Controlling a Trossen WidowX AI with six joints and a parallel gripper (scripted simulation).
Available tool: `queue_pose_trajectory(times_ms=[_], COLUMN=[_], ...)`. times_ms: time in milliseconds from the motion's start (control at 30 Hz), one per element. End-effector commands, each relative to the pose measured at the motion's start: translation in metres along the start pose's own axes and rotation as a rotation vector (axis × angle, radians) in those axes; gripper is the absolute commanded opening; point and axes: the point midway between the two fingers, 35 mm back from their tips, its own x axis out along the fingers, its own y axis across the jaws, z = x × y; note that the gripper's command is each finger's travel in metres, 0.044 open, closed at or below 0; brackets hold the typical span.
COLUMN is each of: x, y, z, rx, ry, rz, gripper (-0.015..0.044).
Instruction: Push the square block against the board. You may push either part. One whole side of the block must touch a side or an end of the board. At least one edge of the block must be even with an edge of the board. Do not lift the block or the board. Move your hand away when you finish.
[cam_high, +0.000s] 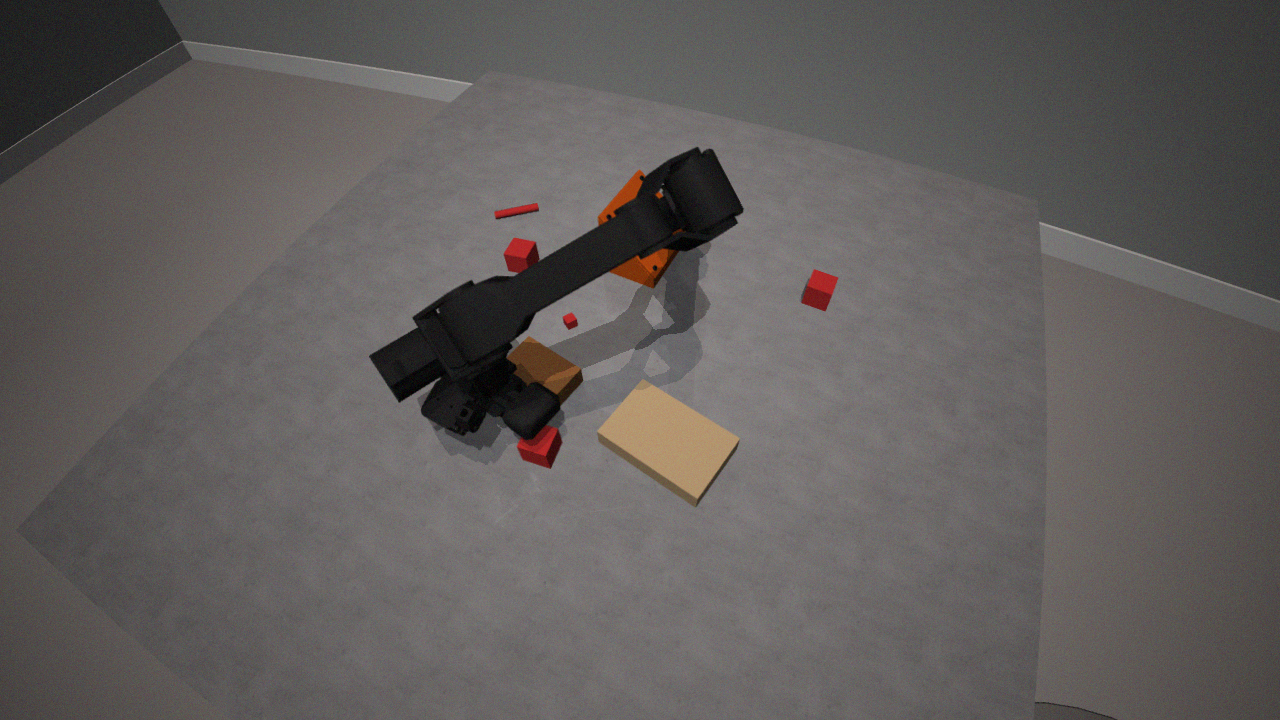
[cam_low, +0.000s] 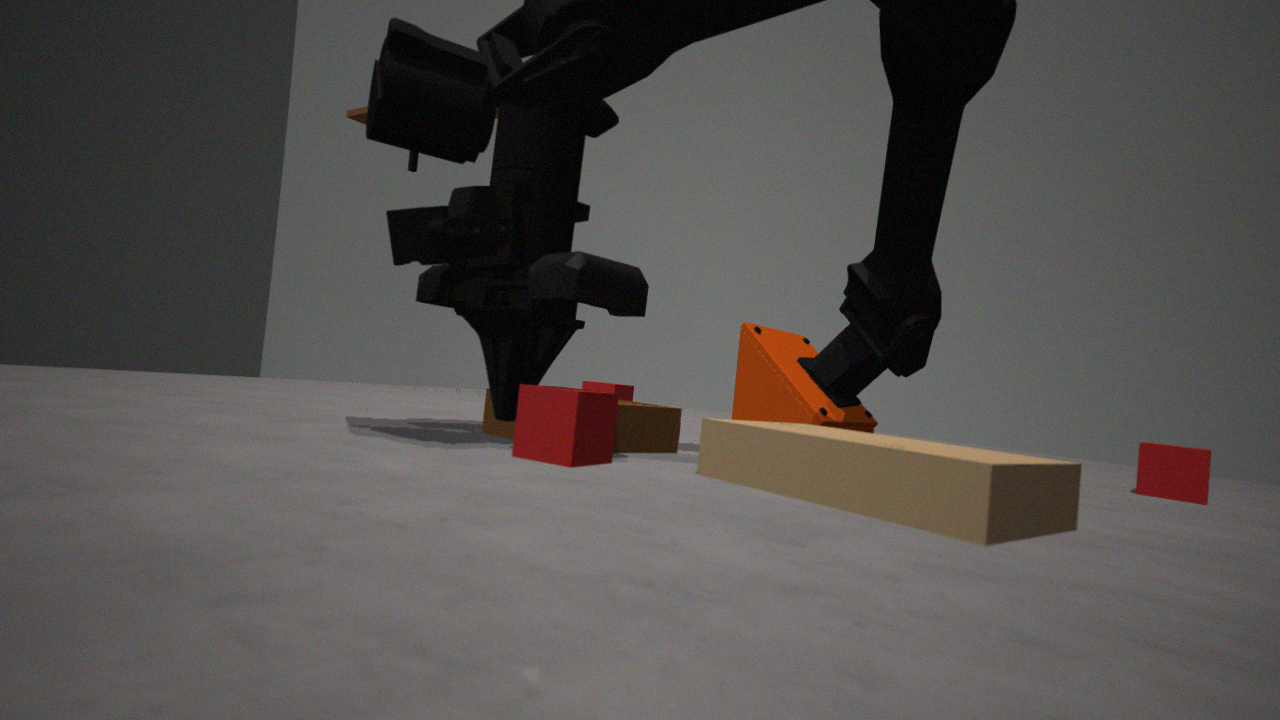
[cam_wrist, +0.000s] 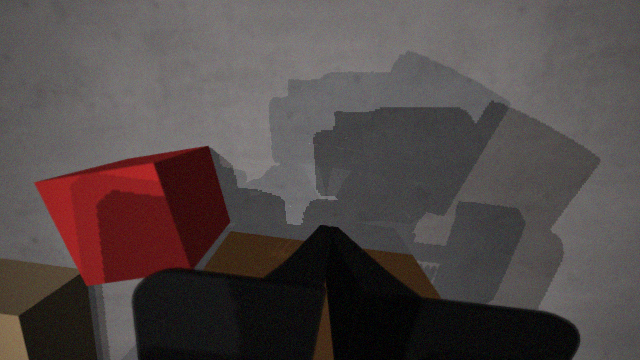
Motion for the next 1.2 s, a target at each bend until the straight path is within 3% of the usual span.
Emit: queue_pose_trajectory(times_ms=[0,800,1167], x=[0.005,0.007,0.006], y=[-0.001,-0.001,-0.001], z=[-0.012,-0.048,-0.038], rx=[0.007,0.009,0.009], ry=[0.02,0.022,0.022], rz=[0.002,0.003,0.003], gripper=[0.0,0.0,0.0])
